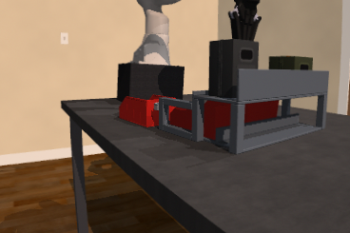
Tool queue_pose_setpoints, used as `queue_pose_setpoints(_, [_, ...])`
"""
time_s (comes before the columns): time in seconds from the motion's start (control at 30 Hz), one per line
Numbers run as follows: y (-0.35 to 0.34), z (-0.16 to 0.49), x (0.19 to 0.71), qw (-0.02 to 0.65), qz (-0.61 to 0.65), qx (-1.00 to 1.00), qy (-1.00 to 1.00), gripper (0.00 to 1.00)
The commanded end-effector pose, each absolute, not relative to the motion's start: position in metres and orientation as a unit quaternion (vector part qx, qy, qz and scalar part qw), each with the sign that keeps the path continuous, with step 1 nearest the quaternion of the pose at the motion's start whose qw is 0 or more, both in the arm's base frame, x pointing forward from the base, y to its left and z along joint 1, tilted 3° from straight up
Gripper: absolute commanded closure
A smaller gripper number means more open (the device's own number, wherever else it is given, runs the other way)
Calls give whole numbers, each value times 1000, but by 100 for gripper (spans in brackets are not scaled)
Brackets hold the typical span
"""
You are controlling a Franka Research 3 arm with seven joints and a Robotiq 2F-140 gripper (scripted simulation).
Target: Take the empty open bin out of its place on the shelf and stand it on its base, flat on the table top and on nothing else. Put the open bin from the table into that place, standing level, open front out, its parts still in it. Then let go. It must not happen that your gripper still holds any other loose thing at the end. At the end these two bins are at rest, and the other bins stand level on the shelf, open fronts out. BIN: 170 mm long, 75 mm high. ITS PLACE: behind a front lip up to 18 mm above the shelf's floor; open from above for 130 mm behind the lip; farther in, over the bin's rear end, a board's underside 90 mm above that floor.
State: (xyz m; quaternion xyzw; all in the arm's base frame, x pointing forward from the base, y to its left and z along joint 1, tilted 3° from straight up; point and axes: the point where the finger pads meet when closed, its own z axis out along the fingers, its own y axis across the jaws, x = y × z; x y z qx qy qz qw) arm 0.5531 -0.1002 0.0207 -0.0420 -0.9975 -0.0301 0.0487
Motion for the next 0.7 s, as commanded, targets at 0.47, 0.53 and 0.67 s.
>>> queue_pose_setpoints(0.47, [-101,22,552,50,-30,-39,-998,100])
queue_pose_setpoints(0.53, [-101,22,552,50,-30,-39,-998,100])
queue_pose_setpoints(0.67, [-99,19,546,48,-30,-7,-998,100])
